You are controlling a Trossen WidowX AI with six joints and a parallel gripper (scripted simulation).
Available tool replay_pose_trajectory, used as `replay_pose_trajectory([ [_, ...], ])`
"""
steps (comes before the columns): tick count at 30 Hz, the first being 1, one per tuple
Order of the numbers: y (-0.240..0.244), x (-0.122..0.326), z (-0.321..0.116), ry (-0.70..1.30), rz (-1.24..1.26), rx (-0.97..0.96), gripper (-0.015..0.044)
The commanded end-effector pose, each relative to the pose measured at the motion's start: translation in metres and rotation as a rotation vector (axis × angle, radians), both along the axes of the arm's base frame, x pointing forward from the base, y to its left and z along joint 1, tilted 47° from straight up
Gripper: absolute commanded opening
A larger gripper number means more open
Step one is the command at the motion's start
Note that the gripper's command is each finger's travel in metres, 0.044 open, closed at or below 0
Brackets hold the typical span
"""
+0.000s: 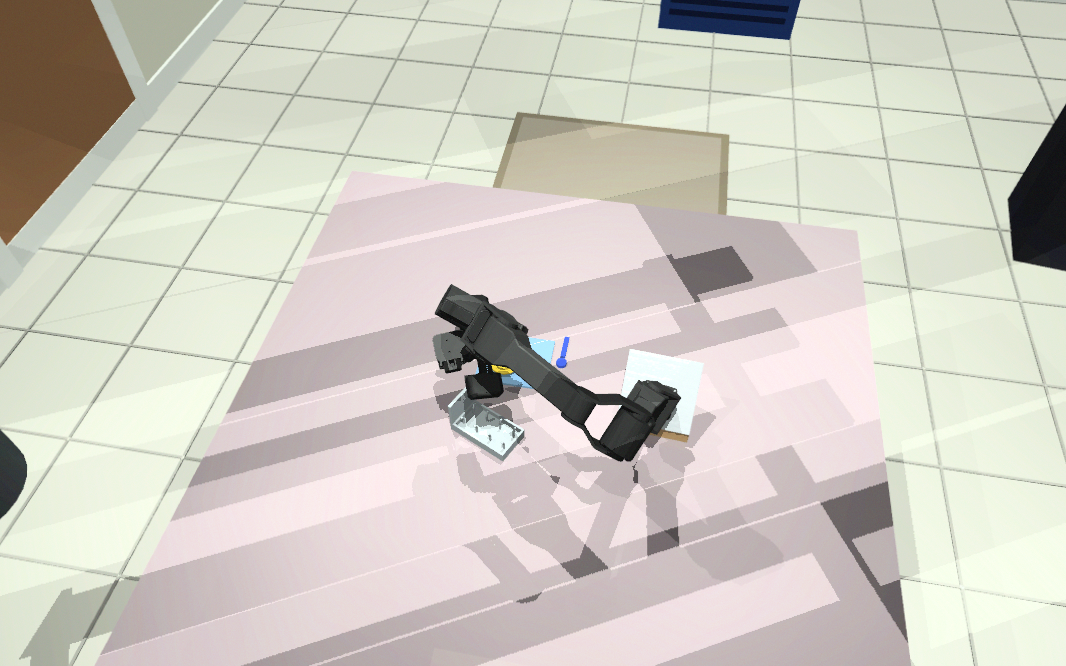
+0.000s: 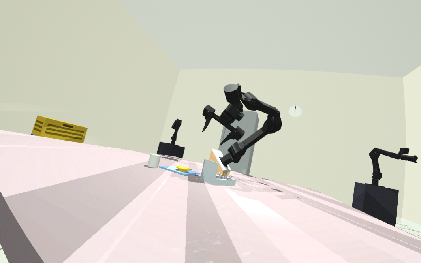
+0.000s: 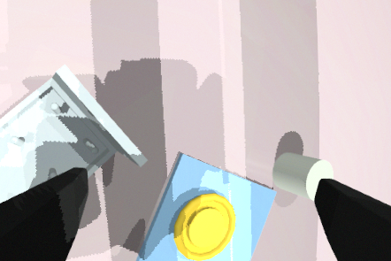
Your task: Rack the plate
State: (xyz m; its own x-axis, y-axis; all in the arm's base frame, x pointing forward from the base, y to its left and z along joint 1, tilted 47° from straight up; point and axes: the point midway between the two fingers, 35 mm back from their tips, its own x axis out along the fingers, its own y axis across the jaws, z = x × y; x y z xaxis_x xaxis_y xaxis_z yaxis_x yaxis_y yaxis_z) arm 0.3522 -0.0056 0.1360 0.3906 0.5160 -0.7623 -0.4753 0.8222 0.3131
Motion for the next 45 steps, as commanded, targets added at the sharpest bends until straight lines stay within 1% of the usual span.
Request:
replay_pose_trajectory([
  [1, -0.029, 0.002, -0.020, 0.125, -0.020, 0.016, 0.0400],
  [8, -0.070, -0.004, -0.051, 0.336, -0.017, 0.100, 0.0400],
  [15, -0.103, -0.018, -0.076, 0.519, 0.011, 0.244, 0.0400],
  [17, -0.109, -0.022, -0.080, 0.549, 0.016, 0.277, 0.0400],
  [21, -0.109, -0.022, -0.081, 0.553, 0.017, 0.281, 0.0400],
  [24, -0.095, -0.019, -0.095, 0.557, 0.016, 0.277, 0.0400],
  [29, -0.039, -0.019, -0.143, 0.574, 0.019, 0.269, 0.0400],
  [31, -0.025, -0.022, -0.154, 0.578, 0.020, 0.269, 0.0400],
  [45, -0.013, -0.023, -0.166, 0.579, 0.020, 0.269, 0.0400],
])
